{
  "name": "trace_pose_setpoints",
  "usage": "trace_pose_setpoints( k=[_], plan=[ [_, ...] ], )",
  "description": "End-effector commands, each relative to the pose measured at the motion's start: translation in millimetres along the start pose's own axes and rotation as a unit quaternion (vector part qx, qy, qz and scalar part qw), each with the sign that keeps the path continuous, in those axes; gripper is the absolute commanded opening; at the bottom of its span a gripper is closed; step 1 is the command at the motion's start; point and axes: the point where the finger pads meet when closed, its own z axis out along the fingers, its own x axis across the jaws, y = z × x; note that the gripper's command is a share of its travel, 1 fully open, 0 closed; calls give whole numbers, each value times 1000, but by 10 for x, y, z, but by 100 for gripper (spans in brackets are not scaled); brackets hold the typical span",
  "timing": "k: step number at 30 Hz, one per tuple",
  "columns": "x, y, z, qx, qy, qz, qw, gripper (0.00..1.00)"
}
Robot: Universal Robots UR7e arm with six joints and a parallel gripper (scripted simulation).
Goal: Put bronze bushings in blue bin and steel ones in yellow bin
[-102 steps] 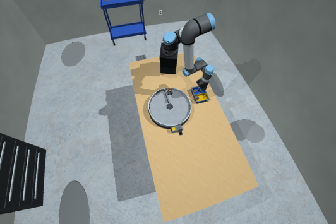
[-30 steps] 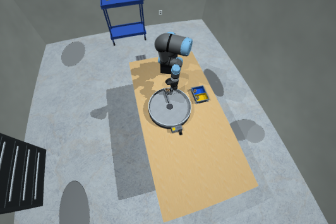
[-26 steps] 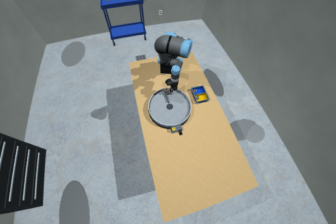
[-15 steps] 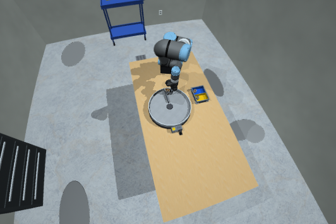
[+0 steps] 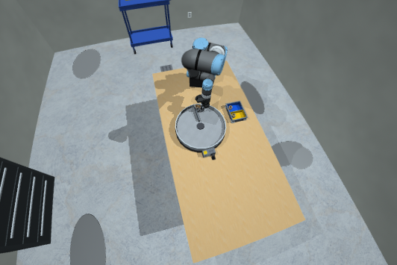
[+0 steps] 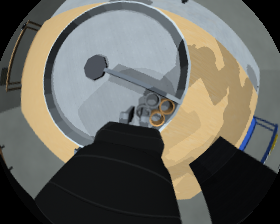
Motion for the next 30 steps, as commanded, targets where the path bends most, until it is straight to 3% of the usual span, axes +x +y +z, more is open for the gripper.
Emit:
trace_pose_setpoints(
  k=[1, 30],
  plan=[
    [-3, -2, 41, 0, 0, 0, 1000, 40],
    [-3, -2, 204, 0, 0, 0, 1000, 40]
  ],
)
